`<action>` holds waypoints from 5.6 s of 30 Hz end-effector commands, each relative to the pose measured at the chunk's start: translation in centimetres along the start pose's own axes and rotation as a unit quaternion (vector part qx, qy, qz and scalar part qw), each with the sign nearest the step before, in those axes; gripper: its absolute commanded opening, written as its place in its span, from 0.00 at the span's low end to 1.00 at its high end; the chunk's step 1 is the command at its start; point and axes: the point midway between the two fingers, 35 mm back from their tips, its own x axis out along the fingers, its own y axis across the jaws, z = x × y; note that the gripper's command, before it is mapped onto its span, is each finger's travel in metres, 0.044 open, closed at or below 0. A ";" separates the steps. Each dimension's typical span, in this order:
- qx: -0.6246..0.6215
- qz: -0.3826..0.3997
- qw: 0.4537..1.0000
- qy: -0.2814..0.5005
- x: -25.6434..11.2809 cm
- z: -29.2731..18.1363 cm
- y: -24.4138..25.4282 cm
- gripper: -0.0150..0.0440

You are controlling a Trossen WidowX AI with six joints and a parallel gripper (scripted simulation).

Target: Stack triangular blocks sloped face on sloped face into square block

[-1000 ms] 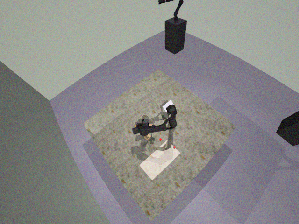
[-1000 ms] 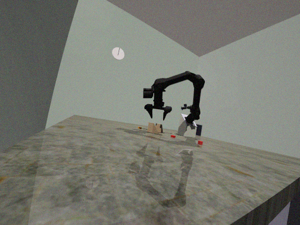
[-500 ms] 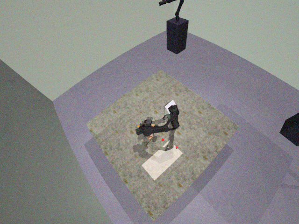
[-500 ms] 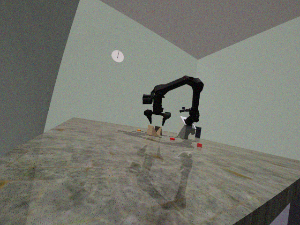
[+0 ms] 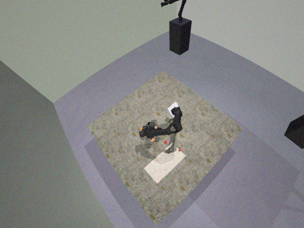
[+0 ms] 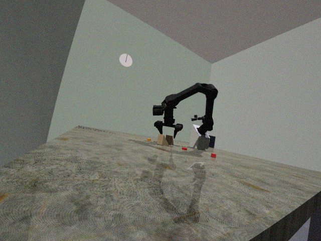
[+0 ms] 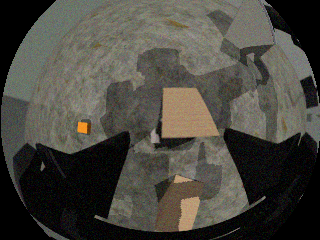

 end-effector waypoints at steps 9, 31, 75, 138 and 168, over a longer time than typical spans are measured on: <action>0.003 -0.007 1.000 -0.003 2.2 0.2 -0.4 1.00; 0.003 -0.008 1.000 -0.003 4.7 0.4 -0.9 0.78; 0.008 -0.003 0.953 0.302 3.7 4.9 -0.8 0.25; 0.007 0.003 0.820 0.572 -3.7 13.0 -0.7 1.00; 0.016 0.006 0.831 0.556 8.8 16.5 0.2 1.00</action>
